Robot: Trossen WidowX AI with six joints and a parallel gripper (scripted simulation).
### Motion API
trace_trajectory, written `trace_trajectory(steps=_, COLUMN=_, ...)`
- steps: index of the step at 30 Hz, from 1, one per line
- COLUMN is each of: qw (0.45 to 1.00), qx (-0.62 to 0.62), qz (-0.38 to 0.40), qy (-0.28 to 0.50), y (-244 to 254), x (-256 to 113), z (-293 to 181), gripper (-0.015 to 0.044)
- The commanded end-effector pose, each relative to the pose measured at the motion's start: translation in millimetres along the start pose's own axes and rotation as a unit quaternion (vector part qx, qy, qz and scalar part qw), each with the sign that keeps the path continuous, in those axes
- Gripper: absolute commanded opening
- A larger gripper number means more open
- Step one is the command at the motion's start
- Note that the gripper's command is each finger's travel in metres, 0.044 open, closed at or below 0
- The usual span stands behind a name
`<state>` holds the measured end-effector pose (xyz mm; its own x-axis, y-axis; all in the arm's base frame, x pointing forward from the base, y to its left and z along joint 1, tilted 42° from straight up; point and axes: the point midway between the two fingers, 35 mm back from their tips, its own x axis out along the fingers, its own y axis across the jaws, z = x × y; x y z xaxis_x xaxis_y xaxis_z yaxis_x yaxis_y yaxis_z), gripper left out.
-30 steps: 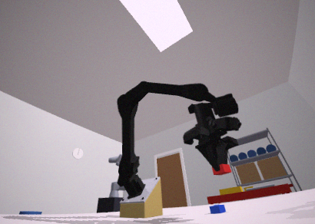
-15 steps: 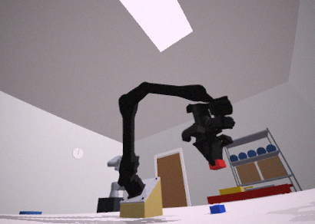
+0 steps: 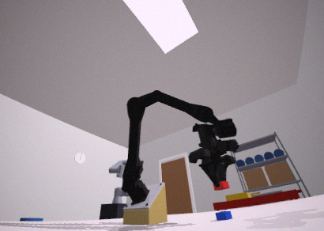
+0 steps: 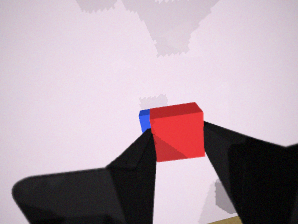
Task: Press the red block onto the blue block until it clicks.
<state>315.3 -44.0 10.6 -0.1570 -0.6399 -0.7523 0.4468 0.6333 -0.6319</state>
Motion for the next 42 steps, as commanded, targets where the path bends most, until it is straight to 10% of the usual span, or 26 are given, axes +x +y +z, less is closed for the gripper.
trace_trajectory(steps=1, qw=1.000, qx=-0.005, qz=0.000, qy=0.004, y=9, x=9, z=-14, gripper=0.0000)
trace_trajectory(steps=42, qw=1.000, qx=-0.011, qz=-0.001, qy=0.003, y=18, x=58, z=-28, gripper=0.0000)
